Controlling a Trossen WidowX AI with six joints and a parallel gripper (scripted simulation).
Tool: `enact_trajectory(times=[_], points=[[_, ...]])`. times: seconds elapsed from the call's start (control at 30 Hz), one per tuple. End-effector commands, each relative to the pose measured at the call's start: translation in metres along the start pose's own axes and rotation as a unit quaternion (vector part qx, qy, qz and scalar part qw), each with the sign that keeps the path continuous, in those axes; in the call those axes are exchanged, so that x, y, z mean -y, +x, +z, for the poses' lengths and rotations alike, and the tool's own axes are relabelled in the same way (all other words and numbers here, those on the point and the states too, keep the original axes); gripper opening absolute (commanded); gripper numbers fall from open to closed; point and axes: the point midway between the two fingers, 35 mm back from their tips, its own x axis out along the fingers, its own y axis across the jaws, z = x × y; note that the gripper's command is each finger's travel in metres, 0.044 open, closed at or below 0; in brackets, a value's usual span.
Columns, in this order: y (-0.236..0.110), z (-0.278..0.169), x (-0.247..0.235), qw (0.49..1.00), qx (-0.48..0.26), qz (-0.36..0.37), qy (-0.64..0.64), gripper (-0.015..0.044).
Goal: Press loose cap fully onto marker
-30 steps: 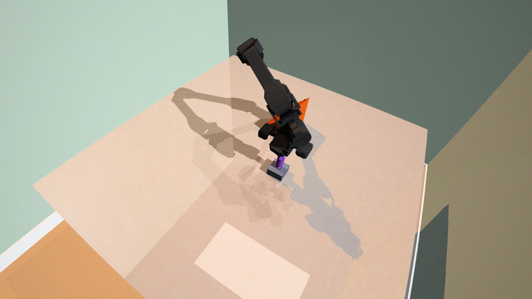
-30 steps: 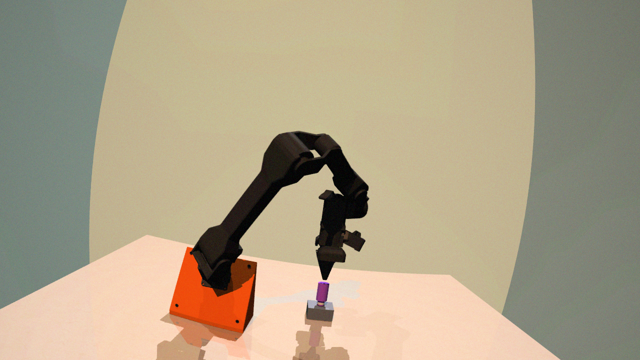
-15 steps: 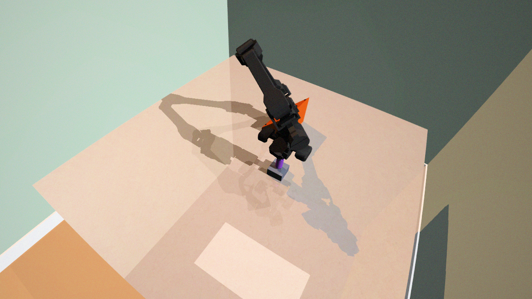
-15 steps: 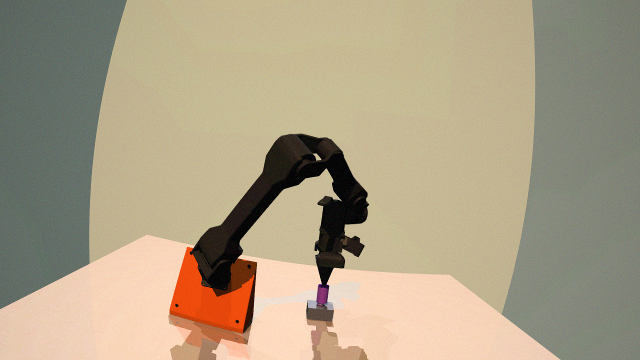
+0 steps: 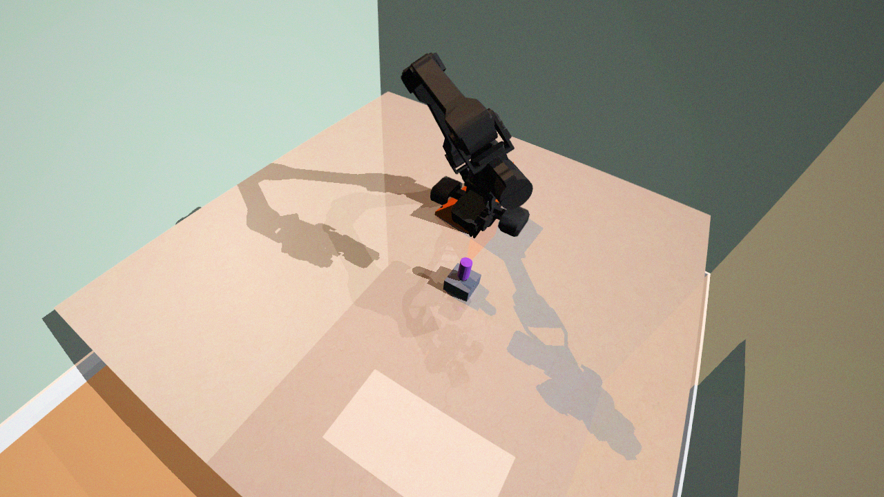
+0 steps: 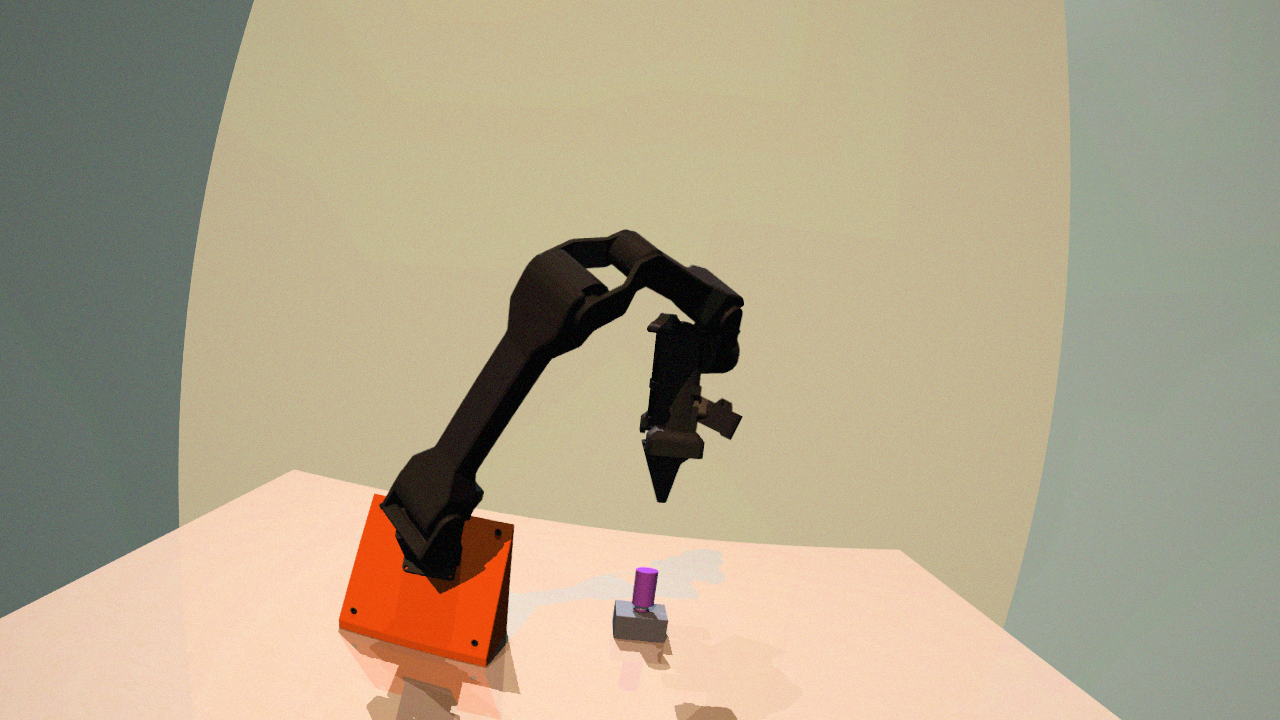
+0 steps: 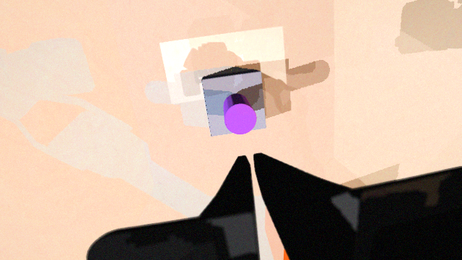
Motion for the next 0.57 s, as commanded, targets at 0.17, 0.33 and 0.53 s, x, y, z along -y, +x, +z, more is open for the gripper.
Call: enact_trajectory(times=[0.17,0.33,0.53], points=[[0.0,-0.0019,0.0013,1.0,-0.01,-0.005,0.002,0.021],[0.0,-0.0019,0.0013,1.0,-0.01,-0.005,0.002,0.0341],[0.0,-0.0019,0.0013,1.0,-0.01,-0.005,0.002,0.044]])
